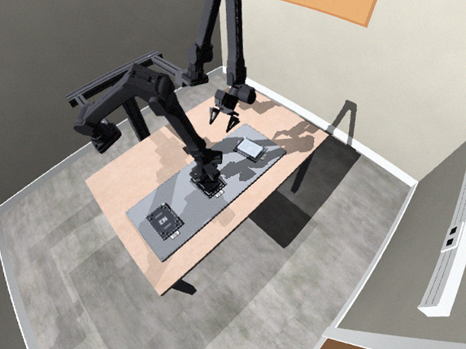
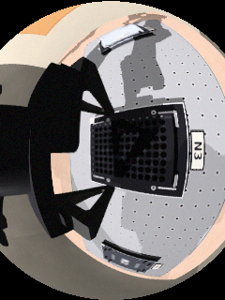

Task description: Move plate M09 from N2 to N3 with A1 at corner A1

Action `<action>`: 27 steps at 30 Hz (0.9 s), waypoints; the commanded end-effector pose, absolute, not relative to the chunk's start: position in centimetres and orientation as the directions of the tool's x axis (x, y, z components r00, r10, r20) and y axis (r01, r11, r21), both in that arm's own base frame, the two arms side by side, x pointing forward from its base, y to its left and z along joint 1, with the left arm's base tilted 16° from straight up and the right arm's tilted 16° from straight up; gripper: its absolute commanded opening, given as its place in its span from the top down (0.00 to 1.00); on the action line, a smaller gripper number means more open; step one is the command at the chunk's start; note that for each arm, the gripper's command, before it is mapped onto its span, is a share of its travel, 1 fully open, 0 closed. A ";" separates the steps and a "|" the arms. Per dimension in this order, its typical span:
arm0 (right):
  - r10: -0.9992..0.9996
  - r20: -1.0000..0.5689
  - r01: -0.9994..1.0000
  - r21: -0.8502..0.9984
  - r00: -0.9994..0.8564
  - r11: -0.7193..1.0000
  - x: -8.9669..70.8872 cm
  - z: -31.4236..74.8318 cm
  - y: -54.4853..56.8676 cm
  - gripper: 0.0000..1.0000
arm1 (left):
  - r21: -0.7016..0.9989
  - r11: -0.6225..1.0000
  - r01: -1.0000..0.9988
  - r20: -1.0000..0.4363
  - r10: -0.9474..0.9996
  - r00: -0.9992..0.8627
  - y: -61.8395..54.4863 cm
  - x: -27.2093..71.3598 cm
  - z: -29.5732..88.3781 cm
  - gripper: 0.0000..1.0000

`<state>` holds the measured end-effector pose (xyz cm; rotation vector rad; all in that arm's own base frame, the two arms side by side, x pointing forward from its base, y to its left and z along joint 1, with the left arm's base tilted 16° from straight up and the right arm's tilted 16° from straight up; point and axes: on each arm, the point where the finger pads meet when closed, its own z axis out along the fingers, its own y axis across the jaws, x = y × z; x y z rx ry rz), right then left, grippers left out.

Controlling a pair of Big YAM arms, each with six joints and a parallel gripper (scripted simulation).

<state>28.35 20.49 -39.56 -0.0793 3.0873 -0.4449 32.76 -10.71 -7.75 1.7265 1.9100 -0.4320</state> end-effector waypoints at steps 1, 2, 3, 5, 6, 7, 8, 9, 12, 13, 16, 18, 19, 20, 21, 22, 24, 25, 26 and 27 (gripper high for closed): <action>-0.045 -0.033 -0.035 -0.268 -0.998 0.963 29.0 -38.0 21.7 0.00 | 0.102 0.116 0.988 -0.573 0.819 -0.037 -11.1 32.5 -8.0 0.00; -0.034 -0.037 -0.023 -0.264 -0.999 0.964 29.7 -37.9 20.9 0.00 | 0.102 0.116 0.988 -0.573 0.819 -0.037 -11.1 32.5 -8.0 0.00; -0.044 -0.039 -0.033 -0.260 -0.998 0.965 29.8 -37.6 20.8 0.00 | 0.102 0.116 0.988 -0.573 0.819 -0.037 -11.1 32.5 -8.0 0.00; -0.044 -0.039 -0.033 -0.260 -0.998 0.965 29.8 -37.6 20.8 0.00 | 0.102 0.116 0.988 -0.573 0.819 -0.037 -11.1 32.5 -8.0 0.00; -0.040 -0.031 -0.030 -0.266 -0.999 0.963 29.4 -37.0 20.7 0.00 | 0.102 0.116 0.988 -0.573 0.819 -0.037 -11.1 32.5 -8.0 0.00; -0.050 -0.032 -0.039 -0.267 -0.998 0.963 28.9 -36.4 21.4 0.00 | 0.102 0.116 0.988 -0.573 0.819 -0.037 -11.1 32.5 -8.0 0.00; -0.051 -0.033 -0.041 -0.267 -0.998 0.963 28.7 -35.7 21.7 0.00 | 0.102 0.116 0.988 -0.573 0.819 -0.037 -11.1 32.5 -8.0 0.00; -0.051 -0.033 -0.041 -0.267 -0.998 0.963 28.7 -35.0 21.8 0.00 | 0.102 0.116 0.988 -0.573 0.819 -0.037 -11.1 32.5 -8.0 0.00; -0.124 -0.044 -0.109 -0.251 -0.991 0.962 29.1 -35.0 22.2 0.00 | 0.102 0.116 0.988 -0.573 0.819 -0.037 -11.1 32.5 -8.0 0.00; -0.159 -0.051 -0.142 -0.248 -0.986 0.958 29.2 -35.0 22.2 0.00 | 0.102 0.116 0.988 -0.573 0.819 -0.037 -11.1 32.5 -8.0 0.00; -0.294 -0.071 -0.269 -0.240 -0.953 0.933 28.6 -35.7 21.7 0.00 | 0.102 0.116 0.988 -0.573 0.819 -0.037 -11.1 32.5 -8.0 0.00; -0.390 -0.119 -0.358 -0.228 -0.913 0.906 28.8 -35.6 21.7 0.00 | 0.102 0.116 0.988 -0.573 0.819 -0.037 -11.1 32.5 -8.0 0.00; -0.443 -0.129 -0.408 -0.229 -0.887 0.884 28.2 -36.2 20.9 0.00 | 0.102 0.116 0.988 -0.573 0.819 -0.037 -11.1 32.5 -8.0 0.00; -0.488 -0.158 -0.449 -0.227 -0.859 0.864 28.3 -36.0 20.8 0.00 | 0.102 0.116 0.988 -0.573 0.819 -0.037 -11.1 32.5 -8.0 0.00; -0.488 -0.158 -0.449 -0.227 -0.859 0.864 28.3 -36.0 20.8 0.00 | 0.102 0.116 0.988 -0.573 0.819 -0.037 -11.1 32.5 -8.0 0.00; -0.488 -0.158 -0.449 -0.227 -0.859 0.864 28.3 -36.0 20.8 0.00 | 0.102 0.116 0.988 -0.573 0.819 -0.037 -11.1 32.5 -8.0 0.00; -0.575 -0.209 -0.532 -0.227 -0.791 0.816 28.7 -35.8 20.5 0.00 | 0.102 0.116 0.988 -0.573 0.819 -0.037 -11.1 32.5 -8.0 0.00; -0.611 -0.233 -0.567 -0.230 -0.757 0.791 28.8 -35.7 20.5 0.00 | 0.102 0.116 0.988 -0.573 0.819 -0.037 -11.1 32.5 -8.0 0.00; -0.640 -0.254 -0.597 -0.233 -0.725 0.768 28.8 -35.6 20.5 0.00 | 0.102 0.116 0.988 -0.573 0.819 -0.037 -11.1 32.5 -8.0 0.00; -0.664 -0.274 -0.621 -0.235 -0.696 0.748 28.8 -35.5 20.5 0.00 | 0.102 0.116 0.988 -0.573 0.819 -0.037 -11.1 32.5 -8.0 0.00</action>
